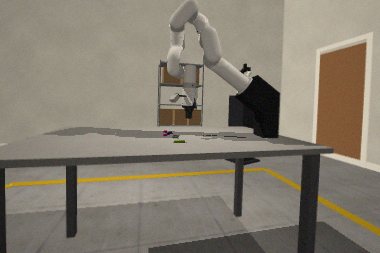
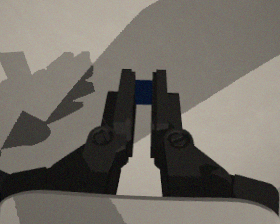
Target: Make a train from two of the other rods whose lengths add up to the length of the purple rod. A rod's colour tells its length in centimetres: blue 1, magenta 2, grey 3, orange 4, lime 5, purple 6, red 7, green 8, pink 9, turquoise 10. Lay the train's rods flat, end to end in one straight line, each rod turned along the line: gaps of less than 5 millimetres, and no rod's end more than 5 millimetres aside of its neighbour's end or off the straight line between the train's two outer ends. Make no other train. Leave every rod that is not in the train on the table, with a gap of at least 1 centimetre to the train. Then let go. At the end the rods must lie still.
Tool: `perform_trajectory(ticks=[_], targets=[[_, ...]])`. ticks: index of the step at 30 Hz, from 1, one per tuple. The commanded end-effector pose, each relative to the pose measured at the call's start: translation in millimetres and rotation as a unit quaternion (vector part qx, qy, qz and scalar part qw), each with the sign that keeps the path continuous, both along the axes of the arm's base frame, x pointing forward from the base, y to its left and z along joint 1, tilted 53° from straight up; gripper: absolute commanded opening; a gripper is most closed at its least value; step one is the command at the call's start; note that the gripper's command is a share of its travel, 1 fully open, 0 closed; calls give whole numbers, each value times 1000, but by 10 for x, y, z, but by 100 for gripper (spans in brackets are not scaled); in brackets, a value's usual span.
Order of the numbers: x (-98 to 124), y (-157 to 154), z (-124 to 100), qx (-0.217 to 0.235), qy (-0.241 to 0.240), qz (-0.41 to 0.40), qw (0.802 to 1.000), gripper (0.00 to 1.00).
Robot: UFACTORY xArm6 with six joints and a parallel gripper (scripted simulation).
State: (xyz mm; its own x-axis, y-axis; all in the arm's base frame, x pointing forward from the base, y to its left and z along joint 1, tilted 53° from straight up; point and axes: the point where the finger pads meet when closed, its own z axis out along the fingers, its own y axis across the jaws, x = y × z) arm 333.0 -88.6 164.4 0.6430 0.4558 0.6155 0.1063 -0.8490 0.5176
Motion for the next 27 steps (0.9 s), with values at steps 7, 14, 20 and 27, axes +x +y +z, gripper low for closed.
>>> perform_trajectory(ticks=[7,14,20,27], targets=[[0,34,30,1,-2,-1,1000,4],[357,516,128,43,-46,-1,998,4],[502,777,165,65,-63,-8,996,4],[661,1306,152,103,-74,-39,991,4]])
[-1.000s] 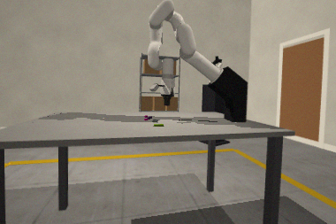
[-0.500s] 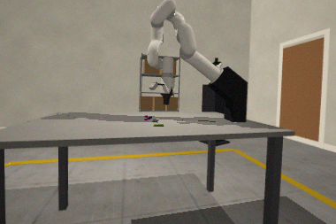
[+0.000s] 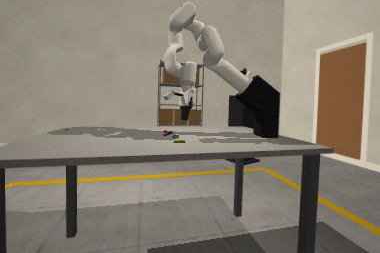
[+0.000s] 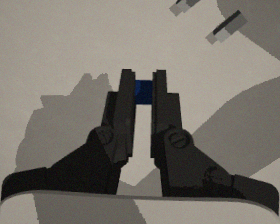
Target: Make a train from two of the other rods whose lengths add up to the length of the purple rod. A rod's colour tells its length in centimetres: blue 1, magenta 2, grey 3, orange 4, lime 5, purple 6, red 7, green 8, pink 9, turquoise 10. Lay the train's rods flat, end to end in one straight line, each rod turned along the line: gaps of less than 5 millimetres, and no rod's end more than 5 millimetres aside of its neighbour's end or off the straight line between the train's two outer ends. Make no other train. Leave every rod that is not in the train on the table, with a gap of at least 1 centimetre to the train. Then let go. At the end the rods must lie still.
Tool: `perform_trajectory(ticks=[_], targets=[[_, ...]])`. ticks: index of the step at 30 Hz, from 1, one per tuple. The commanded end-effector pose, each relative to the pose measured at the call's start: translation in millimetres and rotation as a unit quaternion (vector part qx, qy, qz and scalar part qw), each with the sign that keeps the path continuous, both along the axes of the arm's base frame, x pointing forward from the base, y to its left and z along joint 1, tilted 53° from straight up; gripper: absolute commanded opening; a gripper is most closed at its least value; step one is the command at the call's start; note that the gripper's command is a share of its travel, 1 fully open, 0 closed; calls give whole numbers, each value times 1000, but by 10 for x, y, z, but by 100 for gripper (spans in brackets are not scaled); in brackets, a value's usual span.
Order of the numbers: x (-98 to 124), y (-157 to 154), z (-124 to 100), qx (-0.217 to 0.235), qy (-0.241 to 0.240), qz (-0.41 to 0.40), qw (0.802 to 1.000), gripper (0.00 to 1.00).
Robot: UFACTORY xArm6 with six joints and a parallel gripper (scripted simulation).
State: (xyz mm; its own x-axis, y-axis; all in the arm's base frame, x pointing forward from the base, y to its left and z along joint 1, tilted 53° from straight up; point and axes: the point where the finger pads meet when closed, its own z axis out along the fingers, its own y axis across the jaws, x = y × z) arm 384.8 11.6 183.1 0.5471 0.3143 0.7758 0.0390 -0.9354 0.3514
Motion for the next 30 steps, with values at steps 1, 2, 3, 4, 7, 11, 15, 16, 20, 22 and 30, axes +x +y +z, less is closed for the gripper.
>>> perform_trajectory(ticks=[1,2,3,4,7,11,15,16,20,22,30], targets=[[145,368,-48,11,2,-41,999,4],[144,431,-65,14,5,-46,999,4],[137,493,-85,17,8,-52,998,4],[126,554,-108,20,12,-58,998,4],[64,720,-192,24,27,-75,997,4],[29,779,-230,25,34,-82,996,4],[12,804,-248,25,38,-85,995,4],[12,804,-248,25,38,-85,995,4],[12,804,-248,25,38,-85,995,4],[12,804,-248,25,38,-85,995,4],[18,802,-253,25,38,-85,995,4]])
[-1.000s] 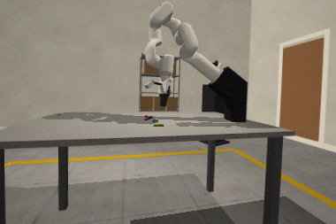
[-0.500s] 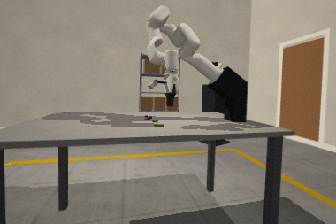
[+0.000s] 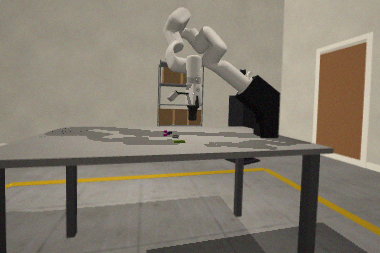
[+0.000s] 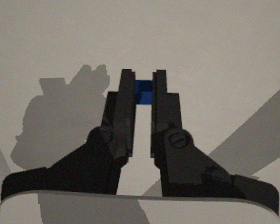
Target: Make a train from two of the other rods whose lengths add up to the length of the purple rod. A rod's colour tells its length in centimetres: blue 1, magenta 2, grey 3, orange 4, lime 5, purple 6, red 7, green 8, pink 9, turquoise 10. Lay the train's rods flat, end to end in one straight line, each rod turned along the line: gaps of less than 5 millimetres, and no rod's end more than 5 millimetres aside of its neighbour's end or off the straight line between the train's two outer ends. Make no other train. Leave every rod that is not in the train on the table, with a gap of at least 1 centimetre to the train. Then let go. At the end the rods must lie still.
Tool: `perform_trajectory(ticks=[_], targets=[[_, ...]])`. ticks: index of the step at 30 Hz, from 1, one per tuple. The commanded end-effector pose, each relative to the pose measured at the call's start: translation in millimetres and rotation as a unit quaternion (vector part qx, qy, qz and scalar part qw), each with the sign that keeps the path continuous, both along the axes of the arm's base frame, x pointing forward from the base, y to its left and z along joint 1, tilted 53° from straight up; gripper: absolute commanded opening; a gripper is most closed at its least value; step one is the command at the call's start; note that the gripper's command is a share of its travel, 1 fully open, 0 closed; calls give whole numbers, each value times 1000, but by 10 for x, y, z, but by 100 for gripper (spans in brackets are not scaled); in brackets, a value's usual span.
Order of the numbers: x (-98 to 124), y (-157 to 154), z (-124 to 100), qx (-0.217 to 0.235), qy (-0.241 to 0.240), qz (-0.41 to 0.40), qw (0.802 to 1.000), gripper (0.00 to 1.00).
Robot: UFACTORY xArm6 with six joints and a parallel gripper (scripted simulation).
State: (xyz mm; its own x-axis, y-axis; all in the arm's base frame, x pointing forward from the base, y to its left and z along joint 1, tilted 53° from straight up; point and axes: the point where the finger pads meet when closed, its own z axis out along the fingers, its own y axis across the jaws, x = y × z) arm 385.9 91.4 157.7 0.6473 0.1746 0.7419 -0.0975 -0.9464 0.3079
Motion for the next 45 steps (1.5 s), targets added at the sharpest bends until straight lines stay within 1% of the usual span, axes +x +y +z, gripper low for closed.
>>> perform_trajectory(ticks=[1,6,12,14,22,27,34,45], targets=[[14,2,-4,0,0,0,1000,4],[80,-20,-56,0,0,0,1000,4],[242,-75,-182,0,0,0,1000,4],[242,-75,-182,0,0,0,1000,4],[520,-169,-400,0,0,0,1000,4],[639,-210,-493,0,0,0,1000,4],[679,-224,-525,0,0,0,1000,4],[680,-224,-525,0,0,0,1000,4]])
